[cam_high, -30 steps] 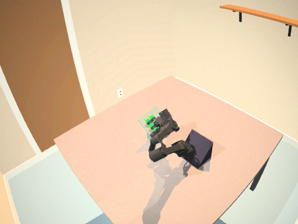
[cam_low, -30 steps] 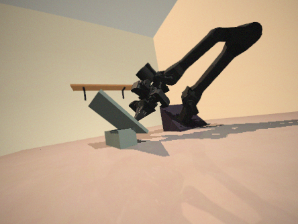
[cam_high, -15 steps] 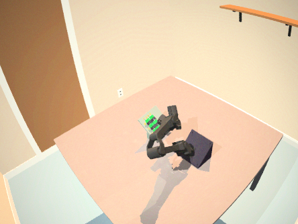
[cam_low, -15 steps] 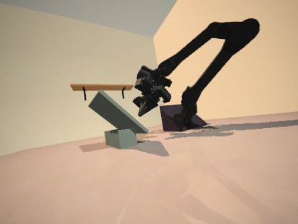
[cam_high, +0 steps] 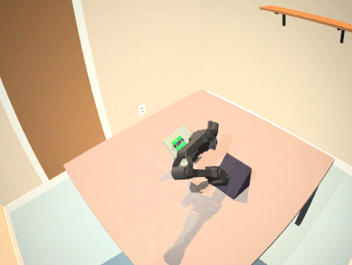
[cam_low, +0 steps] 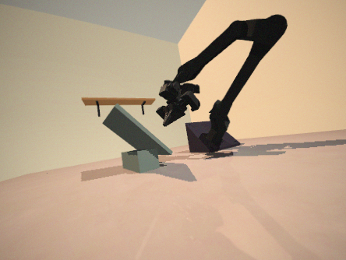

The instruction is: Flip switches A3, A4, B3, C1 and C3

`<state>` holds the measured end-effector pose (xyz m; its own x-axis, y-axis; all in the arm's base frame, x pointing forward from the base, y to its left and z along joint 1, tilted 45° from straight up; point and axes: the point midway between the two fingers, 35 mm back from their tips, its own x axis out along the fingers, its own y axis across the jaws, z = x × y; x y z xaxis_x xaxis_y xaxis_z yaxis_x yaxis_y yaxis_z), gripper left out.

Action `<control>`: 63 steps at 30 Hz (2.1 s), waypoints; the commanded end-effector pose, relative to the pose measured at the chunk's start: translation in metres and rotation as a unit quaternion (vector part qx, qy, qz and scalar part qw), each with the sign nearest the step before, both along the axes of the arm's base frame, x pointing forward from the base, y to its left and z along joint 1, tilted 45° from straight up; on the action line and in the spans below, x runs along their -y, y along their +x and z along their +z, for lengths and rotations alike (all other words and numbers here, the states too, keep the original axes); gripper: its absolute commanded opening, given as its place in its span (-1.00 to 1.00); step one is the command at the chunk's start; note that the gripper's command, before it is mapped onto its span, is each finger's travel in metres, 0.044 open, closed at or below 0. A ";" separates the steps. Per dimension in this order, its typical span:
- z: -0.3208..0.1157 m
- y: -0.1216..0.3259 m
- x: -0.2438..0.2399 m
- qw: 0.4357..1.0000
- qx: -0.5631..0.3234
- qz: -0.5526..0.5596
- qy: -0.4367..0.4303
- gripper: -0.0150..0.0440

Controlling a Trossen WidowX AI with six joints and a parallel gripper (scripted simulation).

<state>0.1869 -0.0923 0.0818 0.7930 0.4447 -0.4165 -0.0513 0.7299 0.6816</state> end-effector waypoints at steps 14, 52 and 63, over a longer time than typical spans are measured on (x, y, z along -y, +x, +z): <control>-0.033 0.028 0.004 1.000 0.013 -0.009 0.000 -0.49; -0.043 0.048 -0.007 1.000 0.014 -0.009 0.000 -0.49; -0.043 0.048 -0.007 1.000 0.014 -0.009 0.000 -0.49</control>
